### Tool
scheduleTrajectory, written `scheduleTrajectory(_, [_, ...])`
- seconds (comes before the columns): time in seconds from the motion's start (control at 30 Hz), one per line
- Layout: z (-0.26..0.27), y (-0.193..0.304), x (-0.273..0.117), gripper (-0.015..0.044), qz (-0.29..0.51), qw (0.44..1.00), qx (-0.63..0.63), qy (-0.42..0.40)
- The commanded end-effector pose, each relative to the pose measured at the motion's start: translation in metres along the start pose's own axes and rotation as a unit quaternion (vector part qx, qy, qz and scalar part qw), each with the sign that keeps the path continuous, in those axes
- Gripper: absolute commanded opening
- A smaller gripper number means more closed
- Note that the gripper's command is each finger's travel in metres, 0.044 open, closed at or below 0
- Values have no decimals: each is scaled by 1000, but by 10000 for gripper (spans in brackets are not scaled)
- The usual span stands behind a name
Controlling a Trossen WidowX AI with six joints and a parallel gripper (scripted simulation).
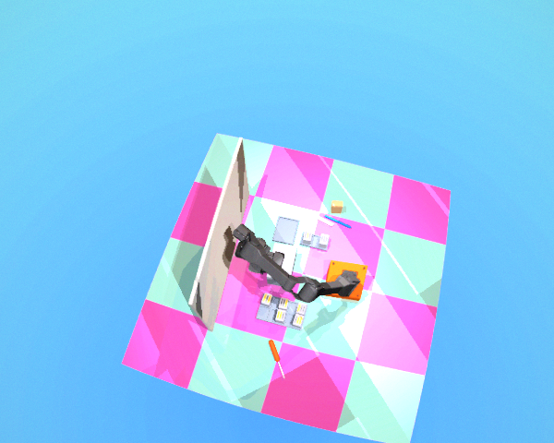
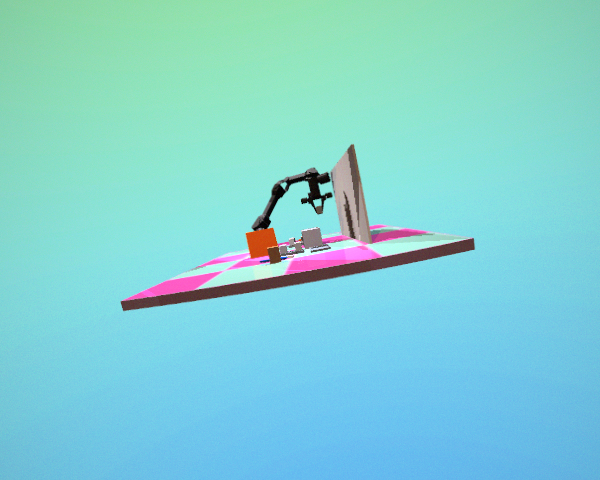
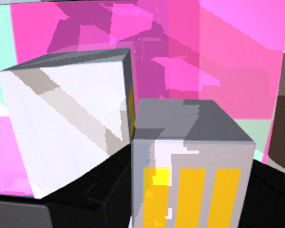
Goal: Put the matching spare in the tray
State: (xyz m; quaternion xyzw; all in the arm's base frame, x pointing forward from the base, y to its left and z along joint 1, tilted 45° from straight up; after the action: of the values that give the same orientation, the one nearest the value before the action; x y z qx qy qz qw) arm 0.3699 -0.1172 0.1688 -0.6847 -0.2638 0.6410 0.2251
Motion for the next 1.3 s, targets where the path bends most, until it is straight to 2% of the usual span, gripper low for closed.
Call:
scheduleTrajectory(0.0, [0,22,0,0,6,1000,-1,0])
scheduleTrajectory(0.5, [19,127,4,0,0,1000,-11,-7])
scheduleTrajectory(1.03, [71,234,22,0,-22,999,-28,-9])
scheduleTrajectory(1.27, [76,243,25,0,-25,999,-30,-9])
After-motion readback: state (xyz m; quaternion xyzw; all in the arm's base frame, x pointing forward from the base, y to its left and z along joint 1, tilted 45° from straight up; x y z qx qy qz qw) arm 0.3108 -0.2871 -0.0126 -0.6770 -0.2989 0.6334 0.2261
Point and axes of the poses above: the point midway between the two fingers, 35 mm back from their tips, its own x axis out along the fingers, its own z axis across the jaws, y = z × x, the point moved 8 cm from there along -x, back along the fingers, and after that the axes turned 9 degrees about -x, right-handed, at the moved point
